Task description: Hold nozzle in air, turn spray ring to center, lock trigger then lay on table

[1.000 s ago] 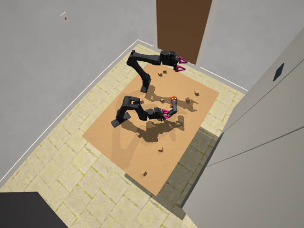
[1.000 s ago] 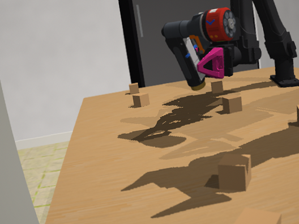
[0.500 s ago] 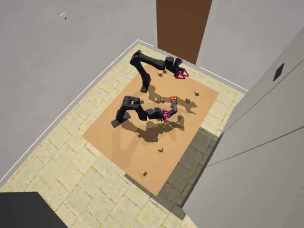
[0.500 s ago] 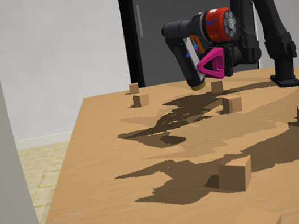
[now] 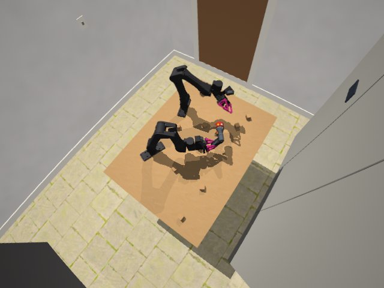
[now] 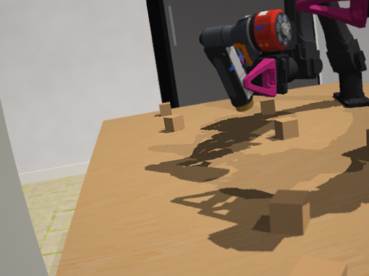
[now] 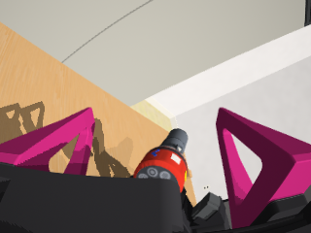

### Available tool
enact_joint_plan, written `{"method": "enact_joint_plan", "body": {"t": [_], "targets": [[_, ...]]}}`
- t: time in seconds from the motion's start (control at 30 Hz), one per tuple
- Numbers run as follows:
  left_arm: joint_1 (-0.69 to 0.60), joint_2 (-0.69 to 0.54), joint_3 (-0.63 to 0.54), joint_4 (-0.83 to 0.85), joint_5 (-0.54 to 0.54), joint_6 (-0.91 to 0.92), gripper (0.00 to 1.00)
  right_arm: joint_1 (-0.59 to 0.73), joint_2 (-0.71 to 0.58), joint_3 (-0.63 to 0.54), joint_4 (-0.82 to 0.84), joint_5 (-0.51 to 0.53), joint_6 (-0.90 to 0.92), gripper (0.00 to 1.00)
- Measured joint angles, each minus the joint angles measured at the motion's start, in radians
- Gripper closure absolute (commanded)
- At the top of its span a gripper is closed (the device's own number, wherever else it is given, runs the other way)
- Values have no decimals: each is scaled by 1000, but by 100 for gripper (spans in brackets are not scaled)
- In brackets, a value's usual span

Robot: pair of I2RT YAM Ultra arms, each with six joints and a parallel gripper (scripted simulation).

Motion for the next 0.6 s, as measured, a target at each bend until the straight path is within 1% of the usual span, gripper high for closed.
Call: {"method": "enact_joint_plan", "body": {"t": [0.2,0.43,0.6], "targets": [[-2,58,-55,128,152,-172,13,0,0,0,0,0,0,64],[-5,130,-132,231,337,-362,13,0,0,0,0,0,0,64],[-6,166,-165,312,410,-456,13,0,0,0,0,0,0,64]]}}
